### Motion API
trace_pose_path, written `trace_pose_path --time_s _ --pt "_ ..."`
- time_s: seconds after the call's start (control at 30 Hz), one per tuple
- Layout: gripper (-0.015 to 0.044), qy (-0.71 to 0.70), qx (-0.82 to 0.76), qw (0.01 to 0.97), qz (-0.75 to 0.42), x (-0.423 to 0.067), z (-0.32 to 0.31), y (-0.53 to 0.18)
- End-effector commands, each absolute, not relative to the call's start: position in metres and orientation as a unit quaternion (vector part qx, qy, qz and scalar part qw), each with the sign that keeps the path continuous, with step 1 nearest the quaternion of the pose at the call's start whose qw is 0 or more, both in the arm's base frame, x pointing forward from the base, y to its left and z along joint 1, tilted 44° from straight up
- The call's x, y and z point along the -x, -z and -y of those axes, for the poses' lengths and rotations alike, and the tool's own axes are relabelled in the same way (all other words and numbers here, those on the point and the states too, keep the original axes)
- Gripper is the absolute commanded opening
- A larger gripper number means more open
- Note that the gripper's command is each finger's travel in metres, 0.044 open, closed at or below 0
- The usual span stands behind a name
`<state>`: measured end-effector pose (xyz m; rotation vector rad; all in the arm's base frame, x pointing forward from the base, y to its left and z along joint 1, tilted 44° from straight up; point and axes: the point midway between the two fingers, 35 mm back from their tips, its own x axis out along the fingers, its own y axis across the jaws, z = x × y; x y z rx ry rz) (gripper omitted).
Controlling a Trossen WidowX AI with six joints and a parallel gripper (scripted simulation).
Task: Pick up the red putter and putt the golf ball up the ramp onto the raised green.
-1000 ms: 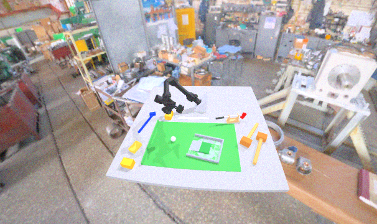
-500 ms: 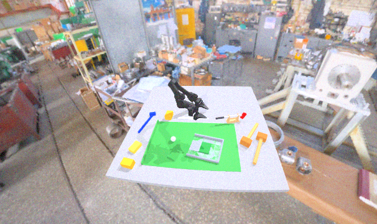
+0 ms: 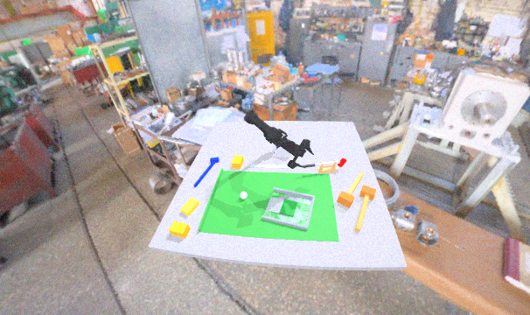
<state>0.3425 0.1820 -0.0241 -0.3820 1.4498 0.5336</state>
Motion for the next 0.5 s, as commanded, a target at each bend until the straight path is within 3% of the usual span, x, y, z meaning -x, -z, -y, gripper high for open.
trace_pose_path --time_s 0.0,0.13,0.47 --pt "0.044 -0.359 0.455 0.487 -0.653 -0.286 -0.175 0.07" --pt "0.044 -0.425 0.58 0.316 -0.619 -0.261 -0.165 0.082" --pt "0.044 -0.428 0.585 0.307 -0.616 -0.258 -0.166 0.084"
